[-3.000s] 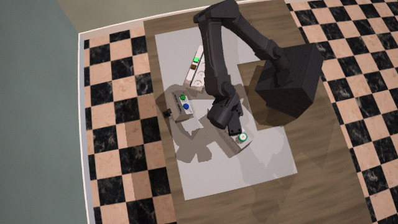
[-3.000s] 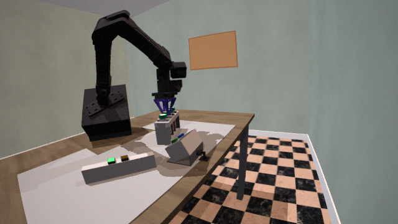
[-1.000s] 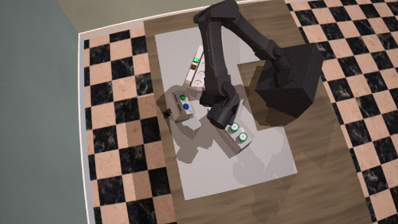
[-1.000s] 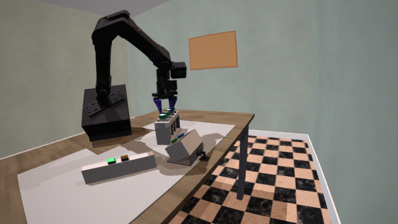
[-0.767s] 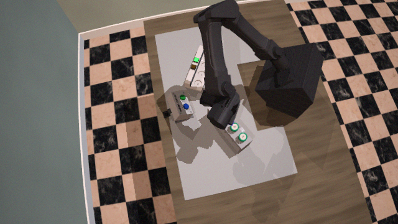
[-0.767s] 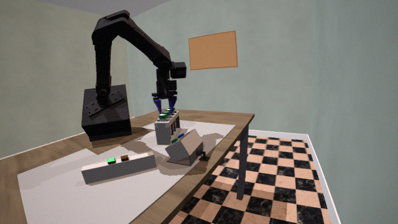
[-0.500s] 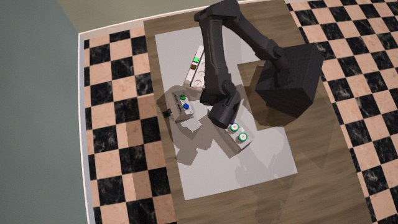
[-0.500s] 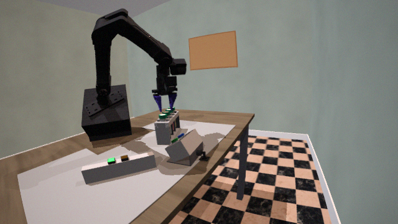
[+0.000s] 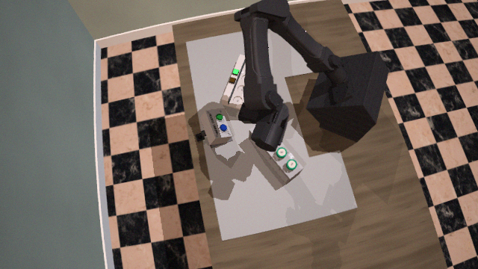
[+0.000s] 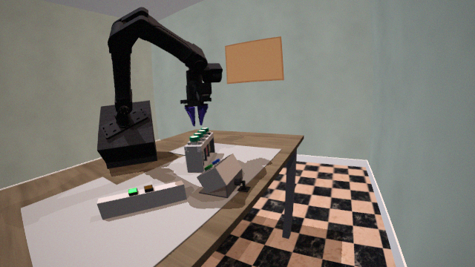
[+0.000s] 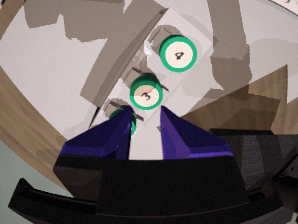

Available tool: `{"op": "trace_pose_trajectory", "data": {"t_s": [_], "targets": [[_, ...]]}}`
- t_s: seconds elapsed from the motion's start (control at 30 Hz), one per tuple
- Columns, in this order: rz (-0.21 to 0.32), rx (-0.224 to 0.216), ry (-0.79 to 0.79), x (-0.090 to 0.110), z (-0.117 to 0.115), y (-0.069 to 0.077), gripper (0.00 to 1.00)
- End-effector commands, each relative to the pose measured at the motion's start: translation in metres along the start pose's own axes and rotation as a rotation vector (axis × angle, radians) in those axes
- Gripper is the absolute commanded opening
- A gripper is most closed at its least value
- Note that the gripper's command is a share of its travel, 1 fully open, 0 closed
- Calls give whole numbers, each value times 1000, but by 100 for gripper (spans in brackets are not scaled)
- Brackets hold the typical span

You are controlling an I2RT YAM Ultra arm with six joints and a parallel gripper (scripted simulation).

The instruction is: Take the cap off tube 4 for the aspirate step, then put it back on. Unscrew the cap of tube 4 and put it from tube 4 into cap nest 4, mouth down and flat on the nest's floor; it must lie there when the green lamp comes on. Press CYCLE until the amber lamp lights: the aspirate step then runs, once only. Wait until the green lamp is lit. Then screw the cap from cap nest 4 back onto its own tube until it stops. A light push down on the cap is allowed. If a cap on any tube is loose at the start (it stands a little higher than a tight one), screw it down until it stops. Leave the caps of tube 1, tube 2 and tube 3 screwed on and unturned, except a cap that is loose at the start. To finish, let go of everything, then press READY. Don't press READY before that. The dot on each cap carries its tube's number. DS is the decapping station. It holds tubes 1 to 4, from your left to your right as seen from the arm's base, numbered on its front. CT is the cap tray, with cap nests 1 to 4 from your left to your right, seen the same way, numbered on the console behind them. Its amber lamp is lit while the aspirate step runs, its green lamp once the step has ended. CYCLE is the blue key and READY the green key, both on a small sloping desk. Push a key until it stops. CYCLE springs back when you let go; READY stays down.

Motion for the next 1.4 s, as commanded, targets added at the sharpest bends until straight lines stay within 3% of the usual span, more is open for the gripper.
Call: {"op": "trace_pose_trajectory", "data": {"t_s": [0.0,0.23,0.3,0.37,0.57,0.67,0.87,0.93,1.17,1.37], "targets": [[-9,-9,211,-23,-4,7,0],[-11,-7,522,-55,-12,7,0],[-11,-7,522,-71,-16,7,0],[-11,-7,522,-71,-16,7,0],[-12,-7,522,-117,-27,7,0],[-12,-7,522,-117,-27,7,0],[-14,-7,522,-159,-37,-18,0],[-14,-7,522,-159,-37,-18,0],[-16,-6,521,-206,-48,-46,0],[-16,-6,521,-206,-47,-46,0]]}}
Point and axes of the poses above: the point where the finger pads meet when closed, its own y axis back along the fingers, its own z axis across the jaws, x = y × z, the point moved 4 cm from there along y, back along the fingers
